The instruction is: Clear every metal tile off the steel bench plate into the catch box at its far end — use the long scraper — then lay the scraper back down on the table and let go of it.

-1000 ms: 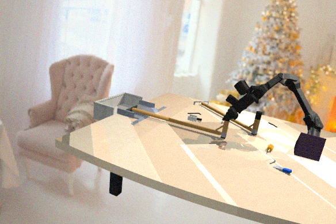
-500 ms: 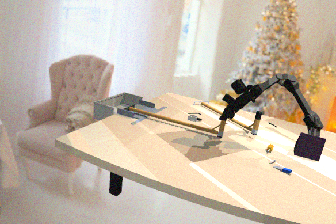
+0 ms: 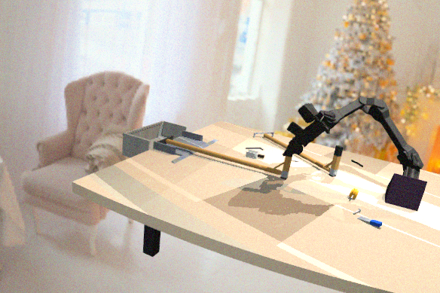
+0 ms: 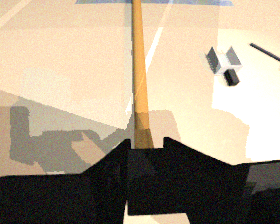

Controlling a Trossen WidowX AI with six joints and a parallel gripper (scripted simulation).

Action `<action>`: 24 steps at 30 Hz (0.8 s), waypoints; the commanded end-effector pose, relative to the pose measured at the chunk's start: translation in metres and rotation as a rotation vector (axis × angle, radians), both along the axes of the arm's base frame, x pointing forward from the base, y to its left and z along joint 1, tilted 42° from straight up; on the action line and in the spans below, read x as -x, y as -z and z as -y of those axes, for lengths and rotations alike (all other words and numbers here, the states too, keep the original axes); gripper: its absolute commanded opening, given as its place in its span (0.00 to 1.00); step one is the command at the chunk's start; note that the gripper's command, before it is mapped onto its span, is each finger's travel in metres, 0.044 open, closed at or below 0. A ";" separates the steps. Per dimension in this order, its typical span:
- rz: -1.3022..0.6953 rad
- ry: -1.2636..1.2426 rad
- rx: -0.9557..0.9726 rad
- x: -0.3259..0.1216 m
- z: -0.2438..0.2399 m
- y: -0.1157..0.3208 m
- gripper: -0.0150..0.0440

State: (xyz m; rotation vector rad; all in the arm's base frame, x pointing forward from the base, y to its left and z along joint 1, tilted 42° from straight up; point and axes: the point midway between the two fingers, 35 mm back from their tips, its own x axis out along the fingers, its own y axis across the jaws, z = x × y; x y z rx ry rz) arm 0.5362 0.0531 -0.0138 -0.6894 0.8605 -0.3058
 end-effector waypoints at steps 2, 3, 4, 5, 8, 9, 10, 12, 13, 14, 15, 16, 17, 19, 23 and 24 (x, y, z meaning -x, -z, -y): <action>0.003 -0.010 -0.004 -0.007 -0.002 -0.001 0.25; 0.004 -0.010 -0.004 -0.008 -0.002 -0.002 0.25; 0.004 -0.010 -0.004 -0.010 -0.002 -0.002 0.25; 0.004 -0.010 -0.004 -0.011 -0.001 -0.002 0.25; 0.004 -0.010 -0.004 -0.014 0.000 -0.002 0.25; 0.004 -0.010 -0.004 -0.015 0.000 -0.003 0.25; 0.000 -0.001 0.000 -0.010 0.002 -0.001 0.25; 0.000 -0.001 0.000 -0.010 0.002 -0.001 0.25; 0.000 -0.001 0.000 -0.010 0.002 -0.001 0.25; 0.000 -0.001 0.000 -0.010 0.002 -0.001 0.25; 0.000 -0.001 0.000 -0.010 0.002 -0.001 0.25; 0.000 -0.001 0.000 -0.010 0.002 -0.001 0.25; 0.000 -0.001 0.000 -0.010 0.002 -0.001 0.25; 0.000 -0.002 0.000 -0.011 0.002 -0.001 0.25; 0.002 -0.004 0.000 -0.012 0.002 -0.001 0.25; 0.003 -0.005 0.000 -0.012 0.002 -0.002 0.25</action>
